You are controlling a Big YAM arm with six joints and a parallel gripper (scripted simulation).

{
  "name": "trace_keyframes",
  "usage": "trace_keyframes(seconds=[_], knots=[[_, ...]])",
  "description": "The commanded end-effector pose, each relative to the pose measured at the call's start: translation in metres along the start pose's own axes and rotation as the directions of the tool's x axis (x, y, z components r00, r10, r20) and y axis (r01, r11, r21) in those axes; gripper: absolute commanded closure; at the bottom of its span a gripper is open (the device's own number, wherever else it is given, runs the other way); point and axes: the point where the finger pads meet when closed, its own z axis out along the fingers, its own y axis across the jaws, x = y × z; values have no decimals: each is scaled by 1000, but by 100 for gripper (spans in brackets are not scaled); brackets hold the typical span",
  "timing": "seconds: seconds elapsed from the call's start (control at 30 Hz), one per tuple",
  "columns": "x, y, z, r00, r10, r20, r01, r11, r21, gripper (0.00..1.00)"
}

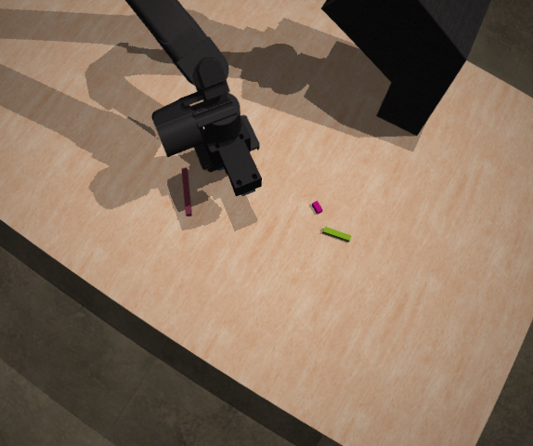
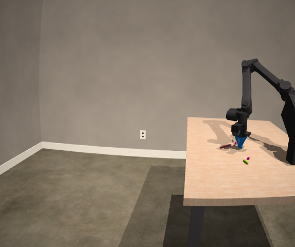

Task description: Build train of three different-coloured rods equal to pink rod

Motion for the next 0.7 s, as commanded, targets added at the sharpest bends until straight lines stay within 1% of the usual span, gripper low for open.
trace_keyframes(seconds=[0.0, 0.1, 0.67], knots=[[1, 4, 5, 1000, -11, -1, 11, 1000, -11, 96], [-1, 0, 1, 1000, -7, 4, 7, 1000, 1, 96], [-1, 0, 1, 1000, -8, 4, 8, 1000, 0, 96]])
